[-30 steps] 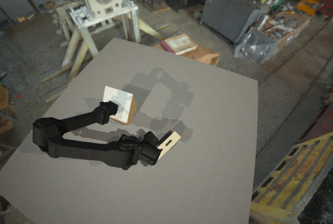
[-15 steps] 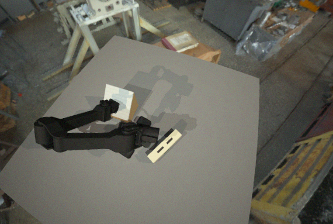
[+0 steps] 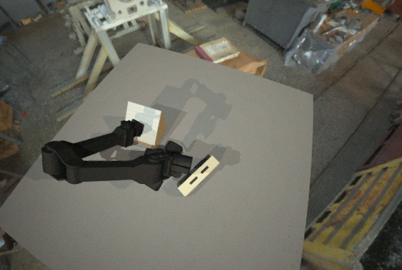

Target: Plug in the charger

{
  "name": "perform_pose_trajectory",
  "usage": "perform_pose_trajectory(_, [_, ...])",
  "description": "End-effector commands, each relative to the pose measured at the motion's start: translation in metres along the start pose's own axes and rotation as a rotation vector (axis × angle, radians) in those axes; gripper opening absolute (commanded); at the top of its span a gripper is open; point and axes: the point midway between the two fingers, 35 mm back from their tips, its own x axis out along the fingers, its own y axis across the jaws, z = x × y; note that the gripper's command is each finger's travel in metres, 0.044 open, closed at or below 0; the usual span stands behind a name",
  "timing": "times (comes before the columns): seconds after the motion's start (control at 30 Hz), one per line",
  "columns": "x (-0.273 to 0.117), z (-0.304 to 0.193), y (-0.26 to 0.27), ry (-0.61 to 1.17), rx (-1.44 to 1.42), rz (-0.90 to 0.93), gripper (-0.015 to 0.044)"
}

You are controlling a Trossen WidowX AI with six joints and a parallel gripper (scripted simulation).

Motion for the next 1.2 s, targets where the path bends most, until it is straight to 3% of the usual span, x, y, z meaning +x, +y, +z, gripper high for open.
perform_pose_trajectory(0.0, [0.005, -0.001, 0.001, 0.007, -0.007, -0.003, 0.044])
perform_pose_trajectory(1.1, [0.051, 0.001, 0.0, 0.006, -0.007, -0.005, 0.044])
perform_pose_trajectory(1.17, [0.048, 0.003, 0.0, -0.002, 0.002, 0.001, 0.0387])
